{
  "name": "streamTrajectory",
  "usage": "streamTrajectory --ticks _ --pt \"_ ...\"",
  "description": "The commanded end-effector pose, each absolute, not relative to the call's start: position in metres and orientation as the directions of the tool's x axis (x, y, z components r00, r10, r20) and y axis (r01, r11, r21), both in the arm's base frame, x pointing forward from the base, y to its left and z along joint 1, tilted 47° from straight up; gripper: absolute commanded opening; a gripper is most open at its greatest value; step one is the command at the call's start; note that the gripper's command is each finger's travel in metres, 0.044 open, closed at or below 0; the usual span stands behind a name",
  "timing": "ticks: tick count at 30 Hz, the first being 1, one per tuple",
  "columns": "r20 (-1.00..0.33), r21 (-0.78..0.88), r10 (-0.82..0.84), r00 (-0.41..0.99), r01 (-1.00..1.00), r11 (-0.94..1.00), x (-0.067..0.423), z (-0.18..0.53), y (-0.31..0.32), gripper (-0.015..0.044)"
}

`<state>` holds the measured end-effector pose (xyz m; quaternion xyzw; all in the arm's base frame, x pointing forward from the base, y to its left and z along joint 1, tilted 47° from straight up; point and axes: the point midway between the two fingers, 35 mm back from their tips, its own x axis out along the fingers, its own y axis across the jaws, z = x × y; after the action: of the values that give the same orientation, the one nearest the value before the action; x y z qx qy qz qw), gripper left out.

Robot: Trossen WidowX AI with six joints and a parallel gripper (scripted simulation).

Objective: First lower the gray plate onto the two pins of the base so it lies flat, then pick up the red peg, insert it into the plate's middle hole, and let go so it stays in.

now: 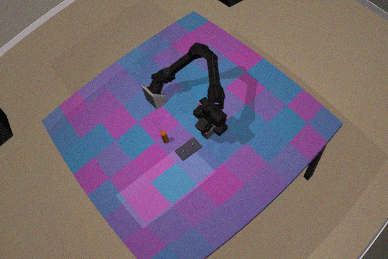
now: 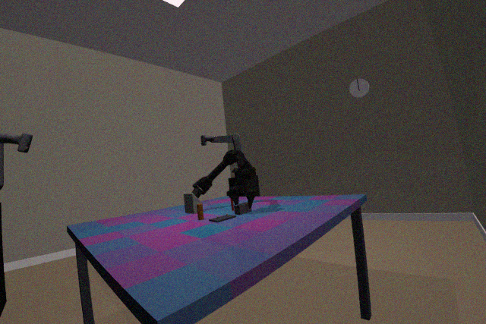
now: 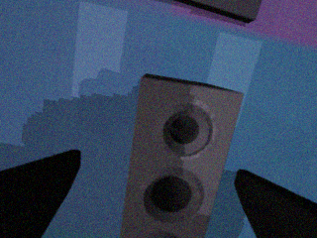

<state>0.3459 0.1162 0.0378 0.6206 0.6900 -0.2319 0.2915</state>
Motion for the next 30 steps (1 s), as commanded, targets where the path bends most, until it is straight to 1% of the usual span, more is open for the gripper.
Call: streamTrajectory --ticks 1,9,21,30 --pt "-0.687 0.028 0.724 -0.069 0.992 0.121 0.3428 0.0308 0.1216 0.0440" --pt "-0.686 0.028 0.725 -0.069 0.992 0.121 0.3413 0.0240 0.1291 0.0440" --pt "-0.686 0.028 0.725 -0.069 0.992 0.121 0.3413 0.0240 0.1291 0.0125" --pt "-0.686 0.028 0.725 -0.069 0.992 0.121 0.3413 0.0240 0.1291 0.0065"
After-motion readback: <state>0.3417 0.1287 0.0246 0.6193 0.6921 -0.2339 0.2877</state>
